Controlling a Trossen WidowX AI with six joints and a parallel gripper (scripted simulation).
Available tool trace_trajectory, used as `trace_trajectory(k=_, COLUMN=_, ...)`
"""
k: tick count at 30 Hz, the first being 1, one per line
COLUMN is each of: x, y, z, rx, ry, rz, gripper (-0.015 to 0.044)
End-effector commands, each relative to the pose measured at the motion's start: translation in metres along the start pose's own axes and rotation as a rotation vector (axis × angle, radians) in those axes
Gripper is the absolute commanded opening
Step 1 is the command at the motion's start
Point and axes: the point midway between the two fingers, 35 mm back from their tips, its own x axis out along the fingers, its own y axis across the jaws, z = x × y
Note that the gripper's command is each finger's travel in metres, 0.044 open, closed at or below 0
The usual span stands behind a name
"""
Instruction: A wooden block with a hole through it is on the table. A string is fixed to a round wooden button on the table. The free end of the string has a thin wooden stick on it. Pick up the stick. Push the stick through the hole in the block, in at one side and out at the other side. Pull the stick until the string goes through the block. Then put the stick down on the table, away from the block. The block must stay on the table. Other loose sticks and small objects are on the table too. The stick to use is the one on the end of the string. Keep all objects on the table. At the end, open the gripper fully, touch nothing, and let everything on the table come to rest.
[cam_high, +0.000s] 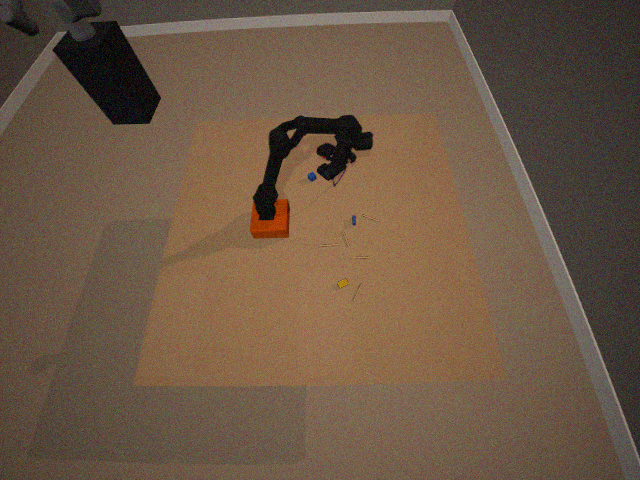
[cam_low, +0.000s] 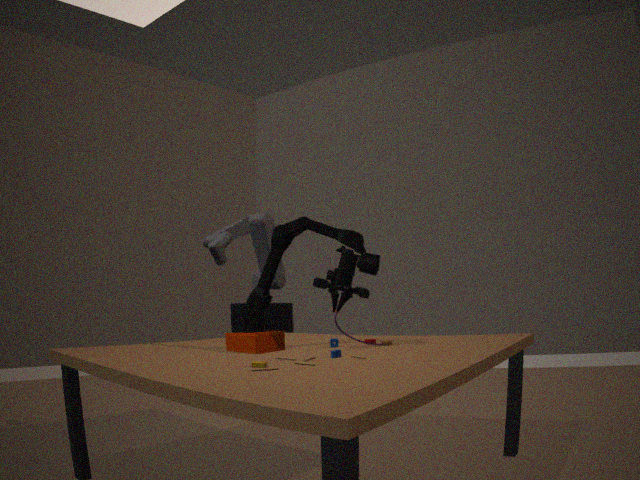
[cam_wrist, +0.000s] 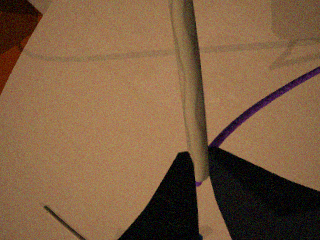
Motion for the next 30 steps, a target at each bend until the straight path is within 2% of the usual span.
trace_trajectory(k=1, x=-0.0009, y=0.0002, z=0.0002, rx=-0.135, ry=-0.007, rz=-0.002, gripper=0.0)
trace_trajectory(k=24, x=-0.0023, y=0.0034, z=-0.0002, rx=-0.918, ry=-0.035, rz=-0.013, gripper=0.0)
trace_trajectory(k=30, x=-0.0023, y=0.0035, z=-0.0002, rx=-0.941, ry=-0.035, rz=-0.014, gripper=0.0)
